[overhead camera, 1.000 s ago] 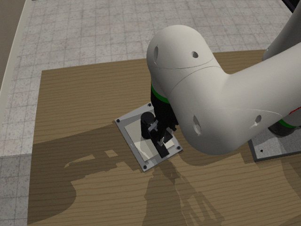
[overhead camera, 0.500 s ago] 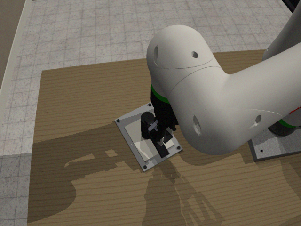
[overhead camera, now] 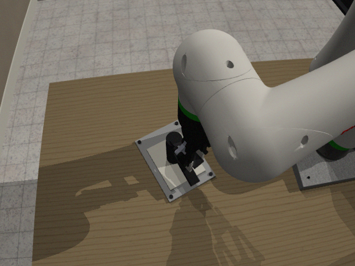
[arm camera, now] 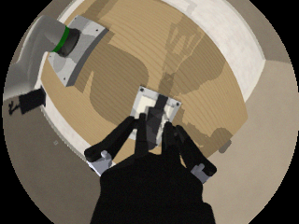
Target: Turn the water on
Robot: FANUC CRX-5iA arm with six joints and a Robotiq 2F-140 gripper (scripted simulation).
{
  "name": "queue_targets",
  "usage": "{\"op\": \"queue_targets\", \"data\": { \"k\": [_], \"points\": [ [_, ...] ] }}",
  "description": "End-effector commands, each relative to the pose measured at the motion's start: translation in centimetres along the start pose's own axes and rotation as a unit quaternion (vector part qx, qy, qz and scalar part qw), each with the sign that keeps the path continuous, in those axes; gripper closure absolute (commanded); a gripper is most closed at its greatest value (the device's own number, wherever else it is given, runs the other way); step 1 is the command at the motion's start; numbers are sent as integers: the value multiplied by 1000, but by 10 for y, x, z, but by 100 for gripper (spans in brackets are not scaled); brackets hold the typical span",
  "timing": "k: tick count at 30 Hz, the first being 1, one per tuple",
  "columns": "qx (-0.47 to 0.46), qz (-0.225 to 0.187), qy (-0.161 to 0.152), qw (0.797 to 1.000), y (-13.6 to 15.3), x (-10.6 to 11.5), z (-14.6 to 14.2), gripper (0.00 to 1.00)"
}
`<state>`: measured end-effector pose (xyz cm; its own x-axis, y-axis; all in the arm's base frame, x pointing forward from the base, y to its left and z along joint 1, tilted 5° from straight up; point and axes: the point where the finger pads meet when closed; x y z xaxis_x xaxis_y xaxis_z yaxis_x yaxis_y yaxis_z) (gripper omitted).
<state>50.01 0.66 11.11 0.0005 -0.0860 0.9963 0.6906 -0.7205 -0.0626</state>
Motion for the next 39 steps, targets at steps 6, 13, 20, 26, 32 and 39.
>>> {"op": "queue_targets", "data": {
  "k": [6,13,20,26,32,39],
  "points": [
    [0,0,0,1000,0,0,0,100],
    [0,0,0,1000,0,0,0,100],
    [0,0,0,1000,0,1,0,100],
    [0,0,0,1000,2,9,0,100],
    [0,0,0,1000,7,22,-2,100],
    [0,0,0,1000,11,29,-3,100]
  ]
}}
Point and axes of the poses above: the point where the finger pads meet when closed, its own x axis back along the fingers, its own z axis across the jaws, y = z × x, and after that the axes turned 15 degrees about x, right-handed
